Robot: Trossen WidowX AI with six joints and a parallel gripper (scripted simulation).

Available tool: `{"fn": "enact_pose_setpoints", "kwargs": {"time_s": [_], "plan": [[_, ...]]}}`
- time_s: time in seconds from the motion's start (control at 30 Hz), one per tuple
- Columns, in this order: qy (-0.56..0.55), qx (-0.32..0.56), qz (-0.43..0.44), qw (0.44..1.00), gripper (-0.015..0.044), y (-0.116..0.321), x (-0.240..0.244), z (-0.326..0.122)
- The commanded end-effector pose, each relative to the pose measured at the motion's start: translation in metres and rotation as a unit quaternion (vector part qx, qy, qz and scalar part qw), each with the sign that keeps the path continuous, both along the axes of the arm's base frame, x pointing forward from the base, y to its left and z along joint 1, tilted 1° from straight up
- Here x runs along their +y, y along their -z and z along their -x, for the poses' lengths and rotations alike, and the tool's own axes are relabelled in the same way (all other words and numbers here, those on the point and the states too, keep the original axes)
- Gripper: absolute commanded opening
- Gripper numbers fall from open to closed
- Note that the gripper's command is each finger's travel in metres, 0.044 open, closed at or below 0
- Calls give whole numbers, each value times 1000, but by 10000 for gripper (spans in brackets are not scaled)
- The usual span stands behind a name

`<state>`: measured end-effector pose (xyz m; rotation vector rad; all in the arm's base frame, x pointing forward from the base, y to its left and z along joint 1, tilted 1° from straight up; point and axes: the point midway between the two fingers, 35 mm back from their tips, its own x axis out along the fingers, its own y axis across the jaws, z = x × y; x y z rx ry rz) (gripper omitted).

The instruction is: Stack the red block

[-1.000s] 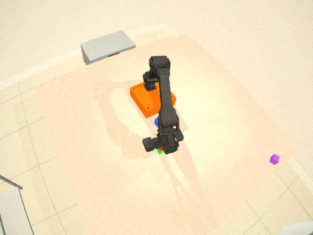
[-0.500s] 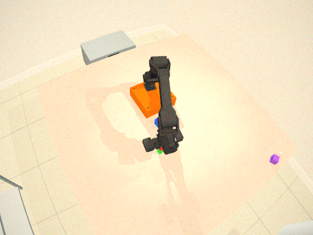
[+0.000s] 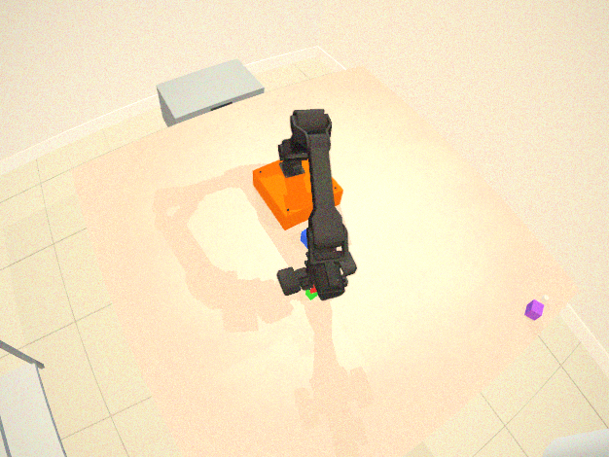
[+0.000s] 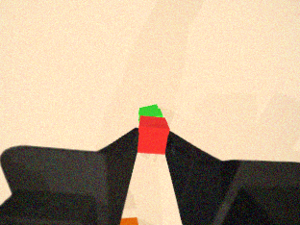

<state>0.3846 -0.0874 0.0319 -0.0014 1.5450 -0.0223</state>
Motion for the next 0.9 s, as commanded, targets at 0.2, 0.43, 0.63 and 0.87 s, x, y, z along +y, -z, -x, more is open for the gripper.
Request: {"fn": "enact_pose_setpoints", "kwargs": {"time_s": [0.2, 0.43, 0.63, 0.87], "plan": [[0, 0, 0, 1000, 184, 0, 0, 0], [0, 0, 0, 1000, 368, 0, 0, 0], [0, 0, 0, 1000, 440, 0, 0, 0], [0, 0, 0, 1000, 440, 0, 0, 0]]}}
